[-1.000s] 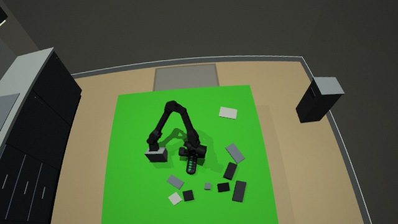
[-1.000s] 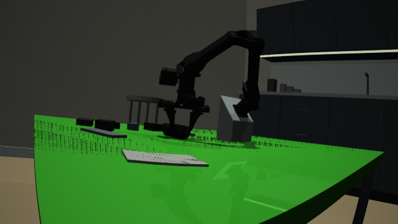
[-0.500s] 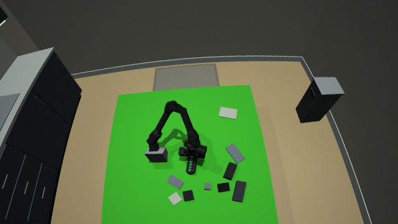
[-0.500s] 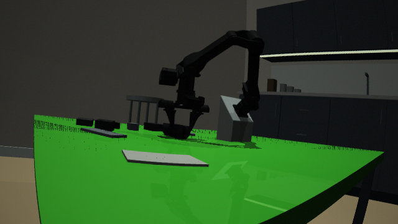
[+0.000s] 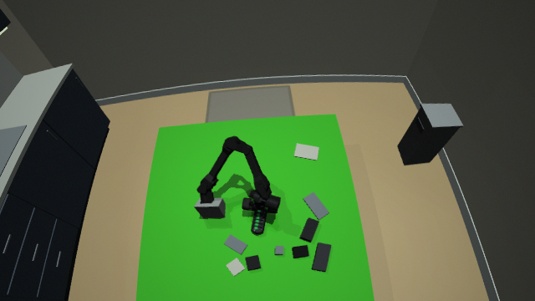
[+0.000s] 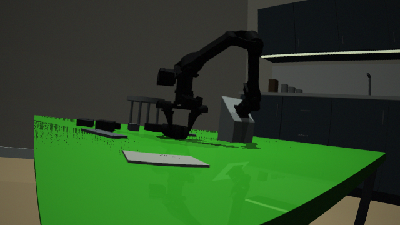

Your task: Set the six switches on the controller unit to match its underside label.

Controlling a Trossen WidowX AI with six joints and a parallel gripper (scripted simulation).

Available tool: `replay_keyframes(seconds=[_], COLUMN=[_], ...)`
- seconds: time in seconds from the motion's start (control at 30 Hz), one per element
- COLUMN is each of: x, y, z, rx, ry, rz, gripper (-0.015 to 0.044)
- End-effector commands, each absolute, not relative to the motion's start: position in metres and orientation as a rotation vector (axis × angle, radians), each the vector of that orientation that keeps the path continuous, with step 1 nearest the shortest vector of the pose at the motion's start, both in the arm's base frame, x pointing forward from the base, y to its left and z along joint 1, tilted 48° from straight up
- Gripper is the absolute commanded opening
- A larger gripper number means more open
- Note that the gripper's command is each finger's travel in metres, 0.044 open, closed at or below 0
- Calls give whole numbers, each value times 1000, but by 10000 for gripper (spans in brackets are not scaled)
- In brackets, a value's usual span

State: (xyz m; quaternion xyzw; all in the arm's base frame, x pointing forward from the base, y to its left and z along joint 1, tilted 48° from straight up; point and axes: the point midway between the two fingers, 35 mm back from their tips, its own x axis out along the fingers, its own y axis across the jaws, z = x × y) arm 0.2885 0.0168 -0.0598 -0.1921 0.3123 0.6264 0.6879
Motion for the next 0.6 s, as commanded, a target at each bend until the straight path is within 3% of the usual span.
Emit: replay_keyframes(seconds=[0.0,0.57], x=[298,312], y=[15,11], z=[-62,-64], rx=[-443,-444], ry=[687,686], rz=[1397,1397], gripper=[0,0])
